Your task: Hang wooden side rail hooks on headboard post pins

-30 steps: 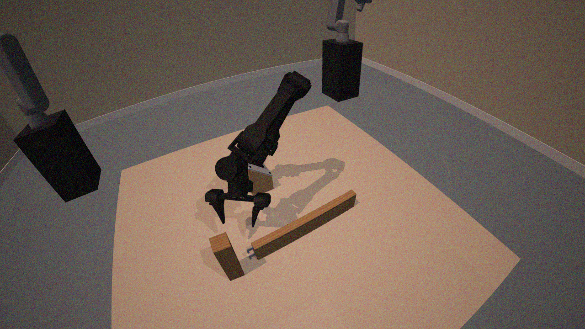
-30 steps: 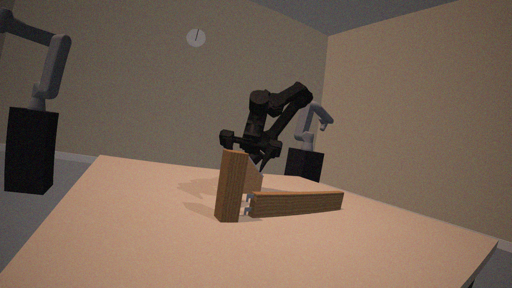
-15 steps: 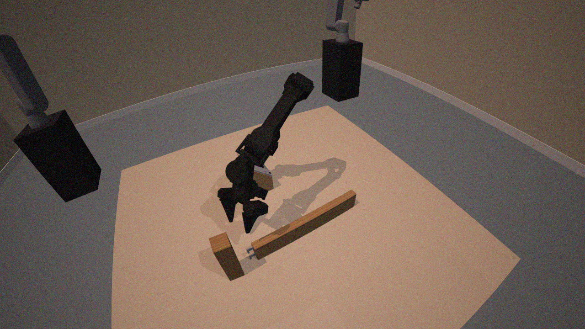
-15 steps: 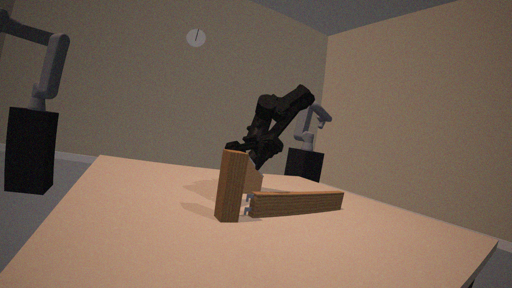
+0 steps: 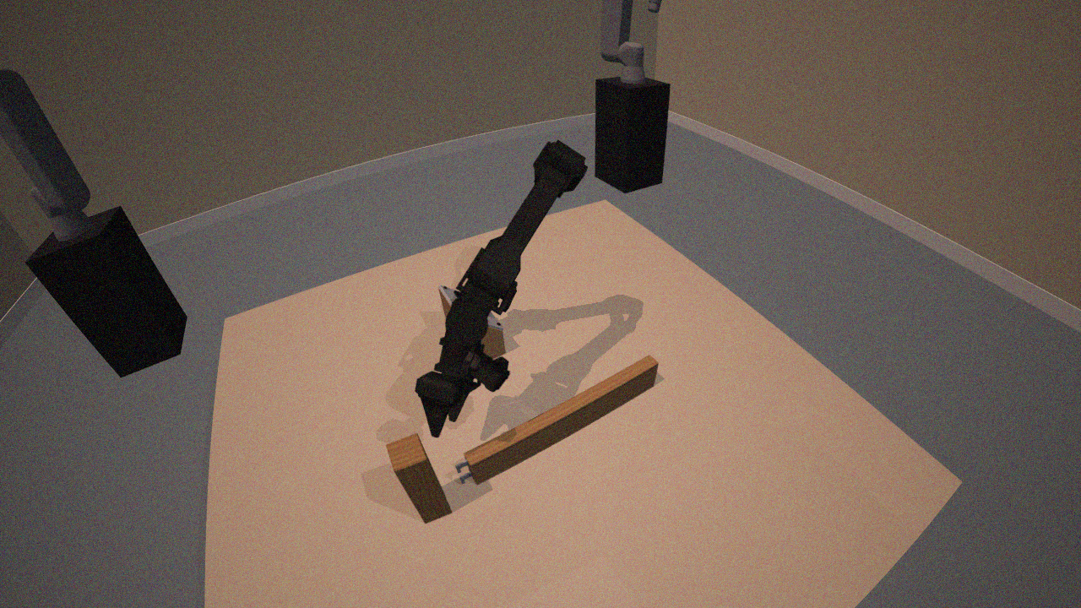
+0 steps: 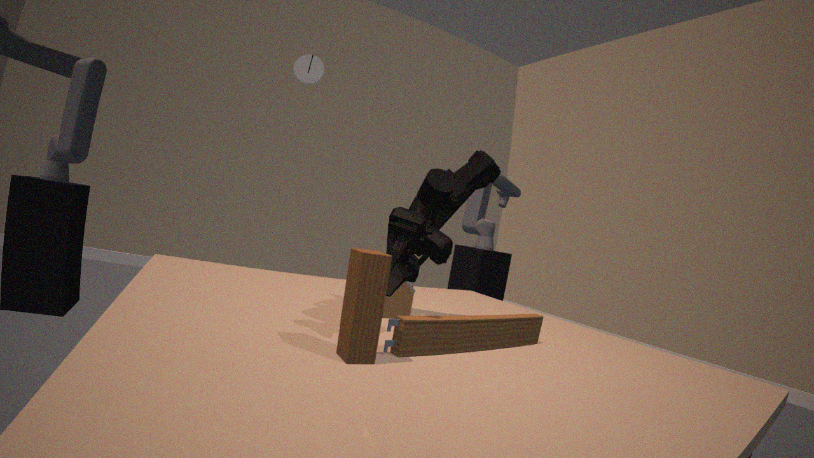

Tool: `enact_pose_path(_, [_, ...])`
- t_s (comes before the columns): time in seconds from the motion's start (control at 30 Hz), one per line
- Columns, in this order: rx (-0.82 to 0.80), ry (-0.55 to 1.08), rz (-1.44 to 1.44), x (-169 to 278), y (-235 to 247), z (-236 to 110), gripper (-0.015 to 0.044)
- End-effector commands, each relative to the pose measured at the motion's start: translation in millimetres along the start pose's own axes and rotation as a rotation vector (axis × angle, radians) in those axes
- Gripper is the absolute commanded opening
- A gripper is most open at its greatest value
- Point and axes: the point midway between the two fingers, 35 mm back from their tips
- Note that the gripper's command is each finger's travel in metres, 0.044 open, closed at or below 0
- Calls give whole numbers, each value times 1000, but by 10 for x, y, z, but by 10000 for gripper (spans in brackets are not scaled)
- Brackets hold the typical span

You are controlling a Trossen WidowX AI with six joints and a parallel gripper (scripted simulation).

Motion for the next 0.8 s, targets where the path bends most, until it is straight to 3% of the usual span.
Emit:
enact_pose_path(0.0, [136, 10, 736, -114, -5, -48, 440])
enact_pose_path(0.57, [295, -180, 1784, -229, -46, -100, 440])
enact_pose_path(0.77, [299, -195, 1838, -234, -47, -104, 440])
Point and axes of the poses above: the point midway between the two fingers, 35 mm back from their tips, its own z axis out along the fingers, its own y axis across the jaws, x = y × z, and after that the axes turned 10 degrees about z, right-handed
